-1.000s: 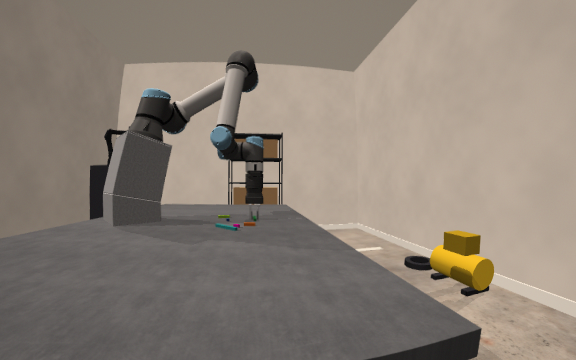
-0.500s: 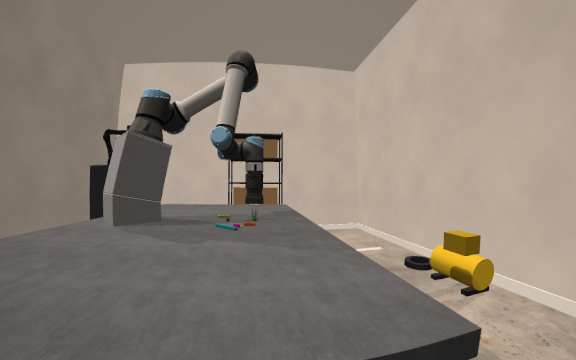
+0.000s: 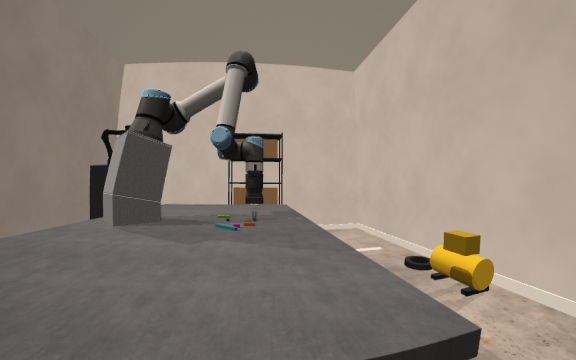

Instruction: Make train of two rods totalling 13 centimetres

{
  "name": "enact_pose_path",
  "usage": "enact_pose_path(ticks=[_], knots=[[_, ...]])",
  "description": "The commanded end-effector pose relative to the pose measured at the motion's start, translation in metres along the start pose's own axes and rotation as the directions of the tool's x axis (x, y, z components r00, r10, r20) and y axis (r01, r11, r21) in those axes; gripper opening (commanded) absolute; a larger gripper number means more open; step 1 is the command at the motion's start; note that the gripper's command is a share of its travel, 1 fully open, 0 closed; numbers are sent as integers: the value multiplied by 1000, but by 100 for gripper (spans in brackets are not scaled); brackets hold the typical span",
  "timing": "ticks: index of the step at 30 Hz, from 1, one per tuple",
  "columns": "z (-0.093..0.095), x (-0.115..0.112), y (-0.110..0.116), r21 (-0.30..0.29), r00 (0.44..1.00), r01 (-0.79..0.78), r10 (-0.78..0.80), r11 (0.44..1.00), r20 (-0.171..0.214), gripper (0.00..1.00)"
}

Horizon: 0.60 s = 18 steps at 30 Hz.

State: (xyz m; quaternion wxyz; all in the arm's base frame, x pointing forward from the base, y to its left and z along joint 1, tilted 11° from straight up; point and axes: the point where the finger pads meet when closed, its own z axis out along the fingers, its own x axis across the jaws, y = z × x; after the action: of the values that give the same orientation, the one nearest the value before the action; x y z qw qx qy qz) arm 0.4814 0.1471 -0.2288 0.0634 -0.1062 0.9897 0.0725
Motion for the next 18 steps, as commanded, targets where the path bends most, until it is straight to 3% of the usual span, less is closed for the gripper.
enact_pose_path(ticks=[1,11,18], knots=[[0,-1,0,0,1000,0,0,1000,1,24],[-3,-1,0,0,1000,0,0,1000,1,24],[-22,-1,0,0,1000,0,0,1000,1,24]])
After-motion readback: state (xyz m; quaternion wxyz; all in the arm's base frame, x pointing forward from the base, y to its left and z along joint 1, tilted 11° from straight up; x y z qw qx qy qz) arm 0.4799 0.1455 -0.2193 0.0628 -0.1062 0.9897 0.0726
